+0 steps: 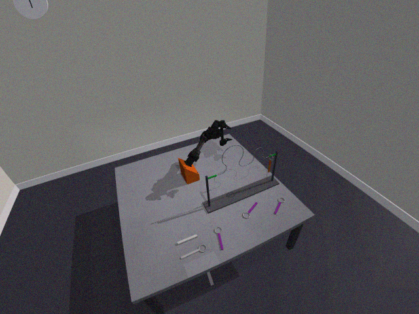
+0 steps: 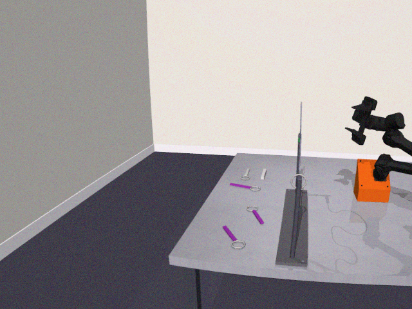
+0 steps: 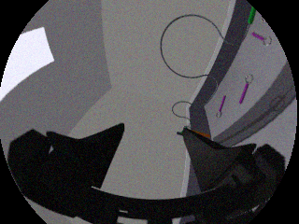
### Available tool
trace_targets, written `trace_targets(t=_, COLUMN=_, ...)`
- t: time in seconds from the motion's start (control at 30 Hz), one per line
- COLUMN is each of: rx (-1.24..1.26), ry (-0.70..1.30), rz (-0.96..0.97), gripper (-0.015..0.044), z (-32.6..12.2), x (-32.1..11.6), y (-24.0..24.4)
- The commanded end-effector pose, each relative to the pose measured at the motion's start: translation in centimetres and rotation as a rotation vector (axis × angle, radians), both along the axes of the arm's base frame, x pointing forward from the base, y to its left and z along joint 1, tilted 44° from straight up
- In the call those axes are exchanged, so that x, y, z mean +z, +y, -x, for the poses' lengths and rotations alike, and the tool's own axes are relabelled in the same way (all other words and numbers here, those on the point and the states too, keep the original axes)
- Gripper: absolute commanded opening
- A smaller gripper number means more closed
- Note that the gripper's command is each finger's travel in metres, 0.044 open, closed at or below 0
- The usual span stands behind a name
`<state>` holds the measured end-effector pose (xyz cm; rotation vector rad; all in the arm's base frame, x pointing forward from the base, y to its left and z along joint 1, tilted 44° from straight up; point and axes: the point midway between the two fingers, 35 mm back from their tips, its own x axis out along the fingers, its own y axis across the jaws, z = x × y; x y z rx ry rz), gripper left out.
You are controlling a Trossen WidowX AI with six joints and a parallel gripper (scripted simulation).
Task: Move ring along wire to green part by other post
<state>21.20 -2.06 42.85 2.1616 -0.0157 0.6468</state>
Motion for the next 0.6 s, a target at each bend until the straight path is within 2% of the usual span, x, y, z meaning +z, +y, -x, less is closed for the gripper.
trace_targets(t=0.0, rx=-0.001, ry=-0.001, rz=0.001, gripper=0.0374, z=0.0, x=0.0, y=0.0)
trace_targets(t=0.27, rx=-0.059, ry=-0.029, rz=0.050, gripper=0.0164, z=-2.8, x=1.5, y=0.0)
trace_targets(t=0.57, rx=-0.145, ry=-0.026, rz=0.128, gripper=0.0160, z=-7.6, x=3.0, y=1.5)
